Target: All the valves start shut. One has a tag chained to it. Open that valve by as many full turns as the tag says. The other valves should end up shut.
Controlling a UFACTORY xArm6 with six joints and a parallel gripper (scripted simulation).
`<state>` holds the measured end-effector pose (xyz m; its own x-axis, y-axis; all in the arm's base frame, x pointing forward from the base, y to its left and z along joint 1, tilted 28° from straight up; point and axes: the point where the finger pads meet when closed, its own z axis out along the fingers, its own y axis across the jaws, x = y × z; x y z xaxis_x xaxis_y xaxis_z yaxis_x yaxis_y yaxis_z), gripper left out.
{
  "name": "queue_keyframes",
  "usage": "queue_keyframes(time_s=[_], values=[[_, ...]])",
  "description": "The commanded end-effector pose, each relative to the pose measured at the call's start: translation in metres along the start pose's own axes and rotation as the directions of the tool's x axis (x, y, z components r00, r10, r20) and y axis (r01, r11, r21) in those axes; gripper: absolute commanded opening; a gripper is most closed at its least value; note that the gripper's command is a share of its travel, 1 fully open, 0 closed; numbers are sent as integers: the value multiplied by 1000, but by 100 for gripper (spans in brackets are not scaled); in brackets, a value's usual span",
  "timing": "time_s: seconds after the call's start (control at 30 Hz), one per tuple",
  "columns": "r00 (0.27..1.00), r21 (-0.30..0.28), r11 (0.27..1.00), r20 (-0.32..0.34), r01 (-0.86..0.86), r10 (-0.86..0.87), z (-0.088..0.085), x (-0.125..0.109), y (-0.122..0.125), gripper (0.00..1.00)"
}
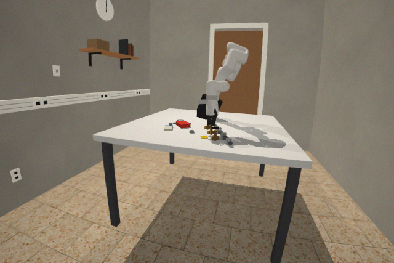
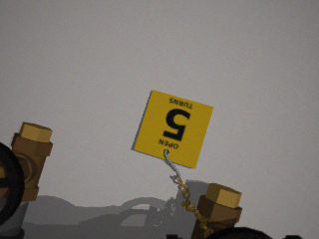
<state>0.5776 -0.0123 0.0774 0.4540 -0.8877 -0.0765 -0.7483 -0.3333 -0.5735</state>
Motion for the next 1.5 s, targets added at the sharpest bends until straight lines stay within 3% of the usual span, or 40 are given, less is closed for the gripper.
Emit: queue_keyframes(time_s=[0.0,0.1,0.3,0.57,0.63,0.67,0.7,0.8,1.13,1.2,1.23,1.47], values=[[963,30,963,-11,269,-268,-1,1,-2,0],[945,29,944,-13,328,-328,-1,1,-2,0],[782,17,782,-18,623,-623,-1,1,-2,0],[449,-5,449,-10,894,-894,-1,1,-2,0],[449,-5,449,-10,894,-894,-1,1,-2,0],[305,-2,305,-17,952,-952,-1,1,-2,0],[266,-5,266,-14,964,-964,-1,1,-2,0],[157,-12,157,-4,987,-988,-1,1,-2,0],[-361,-14,-362,5,932,-932,-1,1,-2,0],[-361,-14,-362,5,932,-932,-1,1,-2,0],[-493,-16,-493,-14,870,-870,-1,1,-2,0],[-672,-23,-672,-22,740,-740,-1,1,-2,0]])
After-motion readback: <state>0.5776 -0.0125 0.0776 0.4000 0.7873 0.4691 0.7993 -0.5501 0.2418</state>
